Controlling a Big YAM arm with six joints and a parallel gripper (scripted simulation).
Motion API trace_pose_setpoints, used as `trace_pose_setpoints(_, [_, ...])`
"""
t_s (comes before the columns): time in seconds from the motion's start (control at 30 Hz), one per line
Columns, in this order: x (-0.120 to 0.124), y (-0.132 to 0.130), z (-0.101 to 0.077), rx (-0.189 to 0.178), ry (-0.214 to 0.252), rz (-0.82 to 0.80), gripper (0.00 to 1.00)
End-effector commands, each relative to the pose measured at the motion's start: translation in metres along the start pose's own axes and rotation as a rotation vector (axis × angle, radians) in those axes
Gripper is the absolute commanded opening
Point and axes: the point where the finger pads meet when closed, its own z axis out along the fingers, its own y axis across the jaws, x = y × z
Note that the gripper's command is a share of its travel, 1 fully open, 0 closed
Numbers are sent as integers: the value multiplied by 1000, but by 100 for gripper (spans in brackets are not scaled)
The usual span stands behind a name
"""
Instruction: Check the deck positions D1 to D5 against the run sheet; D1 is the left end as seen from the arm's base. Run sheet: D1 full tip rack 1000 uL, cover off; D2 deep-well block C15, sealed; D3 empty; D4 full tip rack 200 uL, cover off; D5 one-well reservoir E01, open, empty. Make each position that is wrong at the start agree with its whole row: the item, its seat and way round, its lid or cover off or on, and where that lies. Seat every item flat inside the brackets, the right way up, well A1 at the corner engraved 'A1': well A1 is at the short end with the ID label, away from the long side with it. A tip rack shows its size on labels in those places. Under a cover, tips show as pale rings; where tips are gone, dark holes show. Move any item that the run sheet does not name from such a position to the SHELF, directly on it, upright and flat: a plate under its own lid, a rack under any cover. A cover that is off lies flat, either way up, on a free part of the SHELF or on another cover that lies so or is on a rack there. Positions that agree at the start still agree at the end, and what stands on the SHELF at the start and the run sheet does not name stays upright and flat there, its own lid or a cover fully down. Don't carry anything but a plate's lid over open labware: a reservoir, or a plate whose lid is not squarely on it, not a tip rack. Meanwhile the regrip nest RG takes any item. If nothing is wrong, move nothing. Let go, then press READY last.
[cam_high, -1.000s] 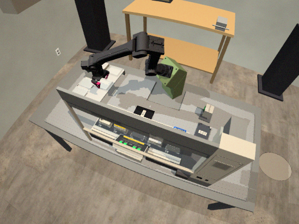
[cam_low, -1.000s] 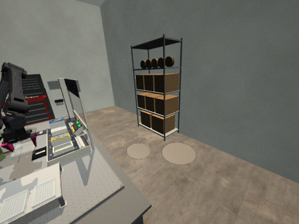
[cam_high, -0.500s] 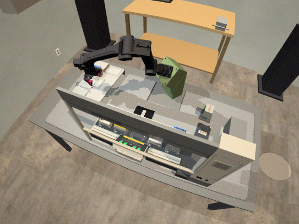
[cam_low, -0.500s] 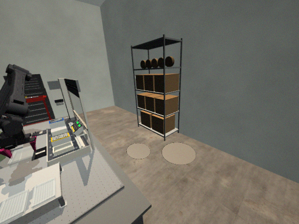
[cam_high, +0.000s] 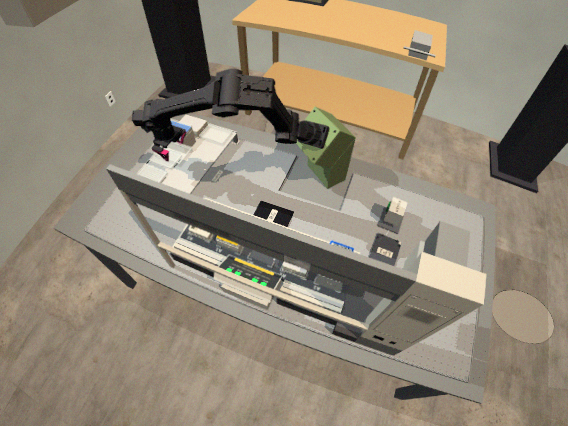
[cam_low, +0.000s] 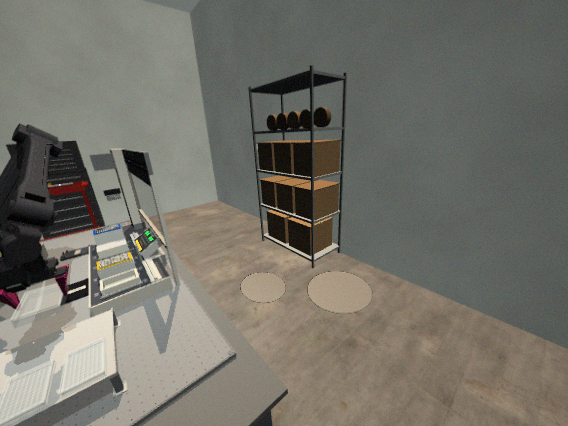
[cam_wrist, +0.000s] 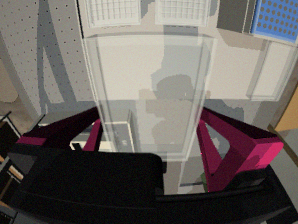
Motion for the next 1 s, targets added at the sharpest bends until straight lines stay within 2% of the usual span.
trace_pose_setpoints(0.0, [-9,53,-24,-39,-45,-42,0])
trace_pose_setpoints(0.07, [-8,64,-25,-43,-49,-44,0])
trace_pose_setpoints(0.17, [-8,70,-11,-30,-19,-22,0])
trace_pose_setpoints(0.27, [-6,83,-16,-35,-27,-27,0])
trace_pose_setpoints(0.3, [8,68,-4,-18,4,-7,0])
trace_pose_setpoints(0.37, [3,59,-4,-8,-6,7,0])
trace_pose_setpoints(0.97, [-1,53,-5,-14,-17,-11,0])
